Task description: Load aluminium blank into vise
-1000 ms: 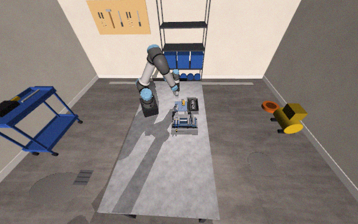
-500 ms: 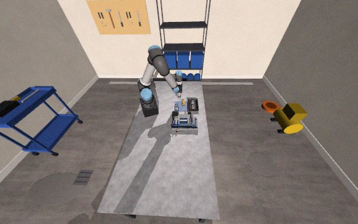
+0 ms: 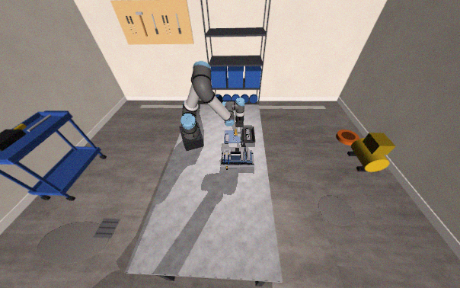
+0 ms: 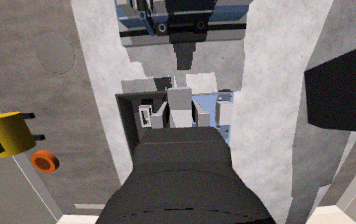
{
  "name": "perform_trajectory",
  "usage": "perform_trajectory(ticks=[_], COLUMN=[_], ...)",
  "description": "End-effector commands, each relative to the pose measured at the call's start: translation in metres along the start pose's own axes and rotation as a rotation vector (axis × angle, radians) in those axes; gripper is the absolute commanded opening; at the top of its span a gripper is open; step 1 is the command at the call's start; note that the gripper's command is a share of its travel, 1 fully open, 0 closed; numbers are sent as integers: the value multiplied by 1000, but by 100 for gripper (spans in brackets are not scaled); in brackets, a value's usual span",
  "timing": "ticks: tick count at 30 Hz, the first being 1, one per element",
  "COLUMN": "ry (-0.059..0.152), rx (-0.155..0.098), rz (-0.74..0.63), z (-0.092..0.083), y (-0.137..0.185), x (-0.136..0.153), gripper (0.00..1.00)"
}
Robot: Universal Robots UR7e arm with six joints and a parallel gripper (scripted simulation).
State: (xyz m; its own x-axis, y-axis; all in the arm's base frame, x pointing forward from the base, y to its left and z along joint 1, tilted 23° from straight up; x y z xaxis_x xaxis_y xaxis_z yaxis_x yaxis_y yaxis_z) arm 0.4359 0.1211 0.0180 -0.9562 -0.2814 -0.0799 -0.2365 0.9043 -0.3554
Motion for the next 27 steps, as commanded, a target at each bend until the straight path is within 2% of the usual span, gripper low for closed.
perform_trajectory(ticks=[1,10,14,16,22,27], ry=[-1,-7,-8,-8,-8,-8], rx=[-11,4,14,14,23,25], rz=[-5,-5,-5,-5,-6,-6], z=[0,-3,-5,-5,-7,-8], y=[-46,-154,-192,-192,-223,-229], x=[-16,-27,-25,-25,-21,-20], gripper=[0,0,0,0,0,0])
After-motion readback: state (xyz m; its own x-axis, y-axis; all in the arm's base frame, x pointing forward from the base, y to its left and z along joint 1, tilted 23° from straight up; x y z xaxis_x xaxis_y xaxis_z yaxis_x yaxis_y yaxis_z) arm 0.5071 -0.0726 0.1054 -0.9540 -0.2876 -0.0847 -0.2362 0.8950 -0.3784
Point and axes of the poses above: the point where the finger pads meet when closed, its own z axis out along the fingers, its own x axis across the jaws, y = z × x, the point moved 2 cm from there along -z, back along the fingers, and after that the axes turned 9 degrees about -z, right-handed, at the moved point
